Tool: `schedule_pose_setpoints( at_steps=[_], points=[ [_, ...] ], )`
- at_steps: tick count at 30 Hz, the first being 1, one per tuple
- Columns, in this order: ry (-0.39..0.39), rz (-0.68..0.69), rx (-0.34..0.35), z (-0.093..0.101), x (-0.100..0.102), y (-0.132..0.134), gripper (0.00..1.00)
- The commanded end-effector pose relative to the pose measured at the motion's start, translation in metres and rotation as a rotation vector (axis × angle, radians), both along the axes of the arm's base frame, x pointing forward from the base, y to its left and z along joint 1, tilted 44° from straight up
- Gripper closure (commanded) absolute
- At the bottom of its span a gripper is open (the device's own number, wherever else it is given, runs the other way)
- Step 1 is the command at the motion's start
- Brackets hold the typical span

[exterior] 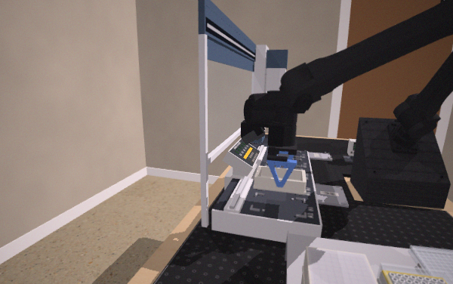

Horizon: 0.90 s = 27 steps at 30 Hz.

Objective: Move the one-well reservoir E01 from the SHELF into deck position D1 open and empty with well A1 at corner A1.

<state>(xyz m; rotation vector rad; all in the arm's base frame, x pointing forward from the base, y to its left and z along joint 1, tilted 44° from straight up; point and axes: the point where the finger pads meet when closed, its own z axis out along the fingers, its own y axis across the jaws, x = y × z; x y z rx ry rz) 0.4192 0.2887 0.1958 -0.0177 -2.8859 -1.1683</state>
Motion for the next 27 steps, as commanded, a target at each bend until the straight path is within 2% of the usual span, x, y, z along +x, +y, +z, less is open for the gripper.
schedule_pose_setpoints(
  at_steps=[1, 5, 11, 12, 16, 20, 27],
  points=[
    [0.002, -0.004, 0.002, -0.004, 0.000, 0.009, 1.00],
    [-0.011, -0.004, 0.008, -0.002, 0.002, 0.015, 1.00],
    [-0.003, -0.004, 0.005, -0.010, -0.001, 0.018, 1.00],
    [-0.029, -0.012, 0.017, 0.001, 0.009, 0.020, 1.00],
    [0.004, -0.004, 0.002, -0.020, -0.001, 0.024, 1.00],
    [-0.010, -0.004, 0.008, -0.018, 0.002, 0.031, 1.00],
    [-0.003, -0.005, 0.005, -0.029, 0.001, 0.037, 1.00]
  ],
)
